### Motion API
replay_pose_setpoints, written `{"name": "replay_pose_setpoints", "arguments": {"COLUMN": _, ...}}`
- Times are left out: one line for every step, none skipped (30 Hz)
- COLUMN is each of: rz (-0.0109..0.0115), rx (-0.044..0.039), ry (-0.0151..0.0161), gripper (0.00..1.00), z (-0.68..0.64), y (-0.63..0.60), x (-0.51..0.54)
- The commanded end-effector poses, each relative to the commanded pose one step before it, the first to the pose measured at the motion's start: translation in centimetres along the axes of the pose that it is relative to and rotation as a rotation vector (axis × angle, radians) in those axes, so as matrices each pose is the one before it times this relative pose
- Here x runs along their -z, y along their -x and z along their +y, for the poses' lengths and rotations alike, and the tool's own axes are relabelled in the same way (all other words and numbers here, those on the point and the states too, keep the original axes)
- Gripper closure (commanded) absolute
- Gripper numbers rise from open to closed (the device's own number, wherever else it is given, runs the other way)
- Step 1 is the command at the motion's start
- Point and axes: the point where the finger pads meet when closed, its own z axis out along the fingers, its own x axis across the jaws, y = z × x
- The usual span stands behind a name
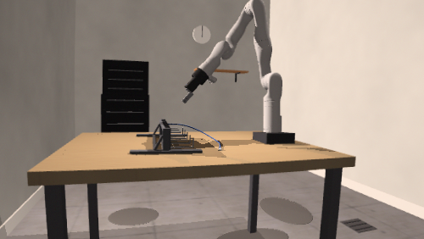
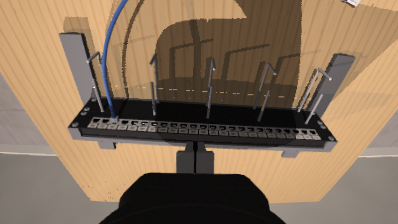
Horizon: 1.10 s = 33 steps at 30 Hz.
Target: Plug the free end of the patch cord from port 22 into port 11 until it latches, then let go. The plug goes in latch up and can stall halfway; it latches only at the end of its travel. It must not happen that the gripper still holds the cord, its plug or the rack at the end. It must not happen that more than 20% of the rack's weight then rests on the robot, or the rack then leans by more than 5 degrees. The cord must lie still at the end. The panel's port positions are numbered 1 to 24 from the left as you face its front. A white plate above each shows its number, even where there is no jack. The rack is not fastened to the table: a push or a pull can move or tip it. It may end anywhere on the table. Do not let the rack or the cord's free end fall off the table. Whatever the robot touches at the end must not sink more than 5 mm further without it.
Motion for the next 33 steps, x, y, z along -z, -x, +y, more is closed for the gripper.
{"name": "replay_pose_setpoints", "arguments": {"rz": -0.03165, "rx": -0.03603, "ry": -0.02453, "gripper": 1.0, "z": -1.028, "y": 2.316, "x": -1.627}}
{"name": "replay_pose_setpoints", "arguments": {"rz": 0.0, "rx": 0.0, "ry": 0.00001, "gripper": 1.0, "z": 0.0, "y": 0.0, "x": -0.446}}
{"name": "replay_pose_setpoints", "arguments": {"rz": 0.0, "rx": 0.0, "ry": 0.0, "gripper": 1.0, "z": 0.0, "y": 0.0, "x": -0.457}}
{"name": "replay_pose_setpoints", "arguments": {"rz": 0.0, "rx": 0.0, "ry": 0.0, "gripper": 1.0, "z": 0.0, "y": 0.0, "x": 0.0}}
{"name": "replay_pose_setpoints", "arguments": {"rz": 0.0, "rx": 0.0, "ry": 0.0, "gripper": 1.0, "z": 0.0, "y": 0.0, "x": 0.0}}
{"name": "replay_pose_setpoints", "arguments": {"rz": 0.0, "rx": 0.0, "ry": 0.0, "gripper": 1.0, "z": 0.0, "y": 0.0, "x": -0.461}}
{"name": "replay_pose_setpoints", "arguments": {"rz": 0.0, "rx": 0.0, "ry": 0.0, "gripper": 1.0, "z": 0.0, "y": 0.0, "x": -0.459}}
{"name": "replay_pose_setpoints", "arguments": {"rz": 0.0, "rx": 0.0, "ry": 0.0, "gripper": 1.0, "z": 0.0, "y": 0.0, "x": -0.455}}
{"name": "replay_pose_setpoints", "arguments": {"rz": 0.0, "rx": 0.0, "ry": 0.0, "gripper": 1.0, "z": 0.0, "y": 0.0, "x": -0.449}}
{"name": "replay_pose_setpoints", "arguments": {"rz": 0.0, "rx": 0.0, "ry": 0.0, "gripper": 1.0, "z": 0.0, "y": 0.0, "x": -0.44}}
{"name": "replay_pose_setpoints", "arguments": {"rz": 0.0, "rx": 0.0, "ry": 0.0, "gripper": 1.0, "z": 0.0, "y": 0.0, "x": -0.429}}
{"name": "replay_pose_setpoints", "arguments": {"rz": 0.0, "rx": 0.0, "ry": 0.0, "gripper": 1.0, "z": 0.0, "y": 0.0, "x": -0.416}}
{"name": "replay_pose_setpoints", "arguments": {"rz": 0.0, "rx": 0.0, "ry": 0.0, "gripper": 1.0, "z": 0.0, "y": 0.0, "x": -0.401}}
{"name": "replay_pose_setpoints", "arguments": {"rz": 0.00001, "rx": 0.0, "ry": 0.0, "gripper": 1.0, "z": -0.001, "y": 0.0, "x": -0.383}}
{"name": "replay_pose_setpoints", "arguments": {"rz": -0.00001, "rx": 0.0, "ry": 0.0, "gripper": 1.0, "z": 0.001, "y": 0.0, "x": -0.365}}
{"name": "replay_pose_setpoints", "arguments": {"rz": 0.0, "rx": 0.0, "ry": 0.0, "gripper": 1.0, "z": 0.0, "y": 0.0, "x": -0.344}}
{"name": "replay_pose_setpoints", "arguments": {"rz": 0.00001, "rx": 0.0, "ry": 0.0, "gripper": 1.0, "z": -0.001, "y": 0.0, "x": -0.321}}
{"name": "replay_pose_setpoints", "arguments": {"rz": -0.00001, "rx": 0.0, "ry": 0.0, "gripper": 1.0, "z": 0.001, "y": 0.0, "x": -0.299}}
{"name": "replay_pose_setpoints", "arguments": {"rz": 0.0, "rx": 0.0, "ry": 0.0, "gripper": 1.0, "z": 0.0, "y": 0.0, "x": -0.273}}
{"name": "replay_pose_setpoints", "arguments": {"rz": 0.0, "rx": 0.0, "ry": 0.0, "gripper": 1.0, "z": 0.0, "y": 0.0, "x": -0.248}}
{"name": "replay_pose_setpoints", "arguments": {"rz": 0.0, "rx": 0.0, "ry": 0.0, "gripper": 1.0, "z": 0.0, "y": 0.0, "x": 0.0}}
{"name": "replay_pose_setpoints", "arguments": {"rz": 0.0, "rx": 0.0, "ry": 0.0, "gripper": 1.0, "z": 0.0, "y": 0.0, "x": 0.0}}
{"name": "replay_pose_setpoints", "arguments": {"rz": 0.00001, "rx": 0.0, "ry": 0.0, "gripper": 1.0, "z": -0.001, "y": 0.0, "x": -0.222}}
{"name": "replay_pose_setpoints", "arguments": {"rz": -0.00001, "rx": 0.0, "ry": 0.0, "gripper": 1.0, "z": 0.001, "y": 0.0, "x": -0.196}}
{"name": "replay_pose_setpoints", "arguments": {"rz": 0.00001, "rx": 0.0, "ry": 0.0, "gripper": 1.0, "z": -0.001, "y": 0.0, "x": -0.17}}
{"name": "replay_pose_setpoints", "arguments": {"rz": 0.0, "rx": 0.0, "ry": 0.0, "gripper": 1.0, "z": 0.0, "y": 0.0, "x": -0.145}}
{"name": "replay_pose_setpoints", "arguments": {"rz": -0.00001, "rx": 0.0, "ry": 0.0, "gripper": 1.0, "z": 0.001, "y": 0.0, "x": -0.121}}
{"name": "replay_pose_setpoints", "arguments": {"rz": 0.0, "rx": 0.0, "ry": 0.0, "gripper": 1.0, "z": 0.0, "y": 0.0, "x": -0.097}}
{"name": "replay_pose_setpoints", "arguments": {"rz": 0.0, "rx": 0.0, "ry": 0.0, "gripper": 1.0, "z": 0.0, "y": 0.0, "x": -0.076}}
{"name": "replay_pose_setpoints", "arguments": {"rz": 0.0, "rx": 0.0, "ry": 0.0, "gripper": 1.0, "z": 0.0, "y": 0.0, "x": -0.056}}
{"name": "replay_pose_setpoints", "arguments": {"rz": 0.0, "rx": 0.0, "ry": 0.0, "gripper": 1.0, "z": 0.0, "y": 0.0, "x": -0.039}}
{"name": "replay_pose_setpoints", "arguments": {"rz": 0.0, "rx": 0.0, "ry": 0.0, "gripper": 1.0, "z": 0.0, "y": 0.0, "x": -0.024}}
{"name": "replay_pose_setpoints", "arguments": {"rz": 0.0, "rx": 0.0, "ry": 0.0, "gripper": 1.0, "z": 0.0, "y": 0.0, "x": -0.013}}
